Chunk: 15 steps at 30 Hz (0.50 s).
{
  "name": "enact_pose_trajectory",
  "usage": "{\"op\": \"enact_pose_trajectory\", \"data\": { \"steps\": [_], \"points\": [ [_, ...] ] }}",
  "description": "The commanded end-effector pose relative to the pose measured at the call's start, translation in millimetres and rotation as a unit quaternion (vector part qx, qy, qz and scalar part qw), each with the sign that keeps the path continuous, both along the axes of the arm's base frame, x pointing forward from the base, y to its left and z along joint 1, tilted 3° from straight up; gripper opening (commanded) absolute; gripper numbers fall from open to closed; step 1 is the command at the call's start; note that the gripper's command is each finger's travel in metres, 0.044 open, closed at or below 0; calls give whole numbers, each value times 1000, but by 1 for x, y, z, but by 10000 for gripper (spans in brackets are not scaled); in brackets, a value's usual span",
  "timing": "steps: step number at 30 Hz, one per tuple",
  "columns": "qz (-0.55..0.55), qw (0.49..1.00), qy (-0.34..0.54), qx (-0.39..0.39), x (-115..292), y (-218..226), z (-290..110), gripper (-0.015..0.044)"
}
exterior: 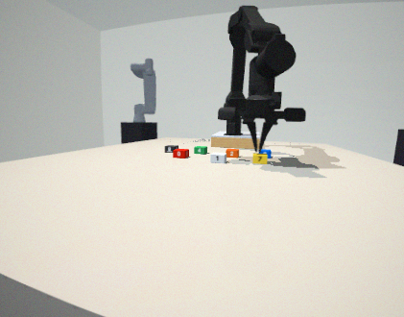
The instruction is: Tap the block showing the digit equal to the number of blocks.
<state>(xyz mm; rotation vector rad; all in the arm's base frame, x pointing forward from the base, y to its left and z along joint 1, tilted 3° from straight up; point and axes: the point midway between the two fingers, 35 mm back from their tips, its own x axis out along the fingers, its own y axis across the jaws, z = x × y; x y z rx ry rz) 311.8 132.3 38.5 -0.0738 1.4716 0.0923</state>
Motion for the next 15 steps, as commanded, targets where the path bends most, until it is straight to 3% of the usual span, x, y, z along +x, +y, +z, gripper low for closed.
{"op": "enact_pose_trajectory", "data": {
  "steps": [1, 8, 14, 15],
  "points": [
    [2, 1000, 6, -1, -3, -1, -9, 20],
    [2, 1000, 6, -1, -3, -1, -10, 20],
    [2, 1000, 6, -1, -5, -1, 20, 20],
    [2, 1000, 7, -1, -7, 1, 22, 46]
  ]
}}
